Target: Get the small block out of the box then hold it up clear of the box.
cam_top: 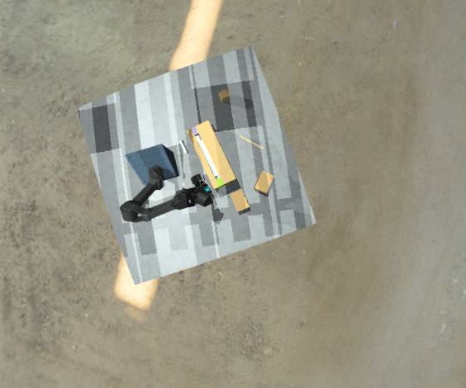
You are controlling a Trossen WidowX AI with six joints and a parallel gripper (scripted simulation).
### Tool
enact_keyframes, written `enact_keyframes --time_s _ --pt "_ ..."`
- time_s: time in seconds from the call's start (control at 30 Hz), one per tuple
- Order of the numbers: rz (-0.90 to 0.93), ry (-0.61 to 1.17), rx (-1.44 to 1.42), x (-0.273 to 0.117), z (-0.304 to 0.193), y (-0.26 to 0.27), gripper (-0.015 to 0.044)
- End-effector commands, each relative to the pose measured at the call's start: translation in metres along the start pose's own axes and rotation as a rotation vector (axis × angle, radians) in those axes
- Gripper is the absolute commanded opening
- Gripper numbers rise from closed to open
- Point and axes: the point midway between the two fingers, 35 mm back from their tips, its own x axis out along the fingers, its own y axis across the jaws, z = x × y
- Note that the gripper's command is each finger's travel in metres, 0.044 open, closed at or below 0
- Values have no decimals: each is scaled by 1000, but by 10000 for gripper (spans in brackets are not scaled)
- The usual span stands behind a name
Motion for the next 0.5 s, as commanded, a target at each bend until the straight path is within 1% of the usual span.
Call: enact_keyframes --time_s 0.0,0.47 --pt "1 -4 0 -6 -1 0 0" --pt "-11 -28 -542 -13 -5 -12 0"
